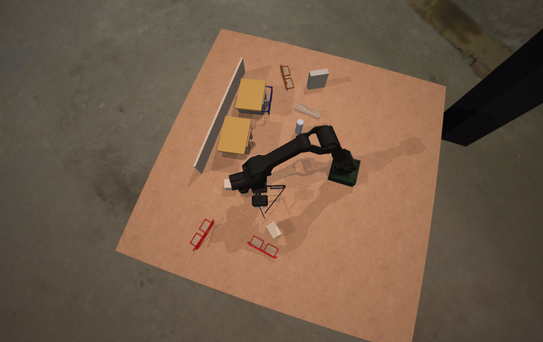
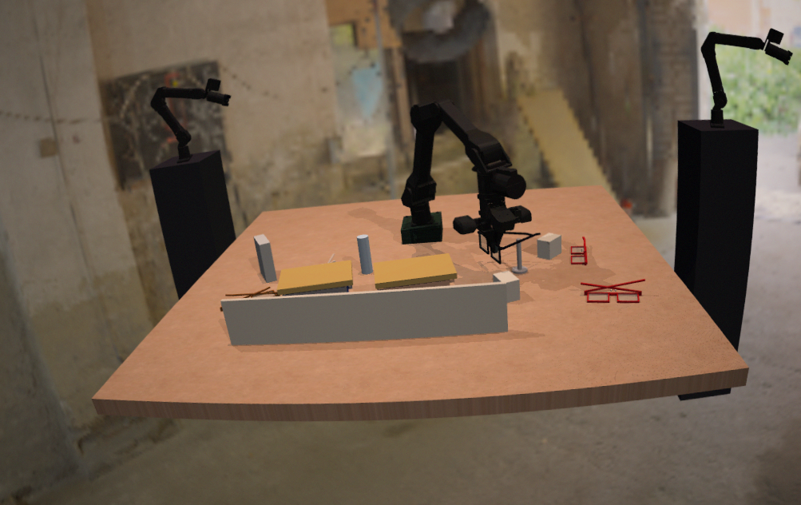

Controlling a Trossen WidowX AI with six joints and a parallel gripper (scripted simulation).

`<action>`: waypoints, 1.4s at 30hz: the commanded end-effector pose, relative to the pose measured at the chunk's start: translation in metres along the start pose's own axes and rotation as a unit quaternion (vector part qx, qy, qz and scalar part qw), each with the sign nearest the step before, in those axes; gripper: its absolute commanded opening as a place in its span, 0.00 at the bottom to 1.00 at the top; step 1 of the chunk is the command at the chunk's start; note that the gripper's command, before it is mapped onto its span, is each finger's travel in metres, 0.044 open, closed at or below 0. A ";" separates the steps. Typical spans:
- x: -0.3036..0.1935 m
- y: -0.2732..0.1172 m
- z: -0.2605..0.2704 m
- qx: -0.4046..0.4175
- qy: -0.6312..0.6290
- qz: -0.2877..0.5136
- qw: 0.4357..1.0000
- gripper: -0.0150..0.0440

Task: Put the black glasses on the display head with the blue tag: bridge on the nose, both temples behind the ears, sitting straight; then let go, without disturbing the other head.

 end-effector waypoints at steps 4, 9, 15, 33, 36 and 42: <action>-0.004 0.000 -0.002 -0.002 -0.003 0.001 1.000 0.25; -0.006 0.000 -0.003 -0.002 -0.003 0.001 1.000 0.25; -0.009 0.000 -0.004 -0.002 -0.003 0.001 1.000 0.25; -0.017 0.000 -0.007 -0.002 -0.003 0.002 1.000 0.25; -0.018 0.001 -0.007 -0.002 -0.003 0.002 1.000 0.25; -0.021 0.001 -0.008 -0.002 -0.003 0.002 1.000 0.25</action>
Point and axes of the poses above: the point midway between the two fingers, 35 mm back from their tips, its own y axis out along the fingers, its own z axis across the jaws, x = y × z, the point moved 8 cm from there along -y, back along the fingers, and after that the axes turned 1 degree about y, right-handed, at the moved point
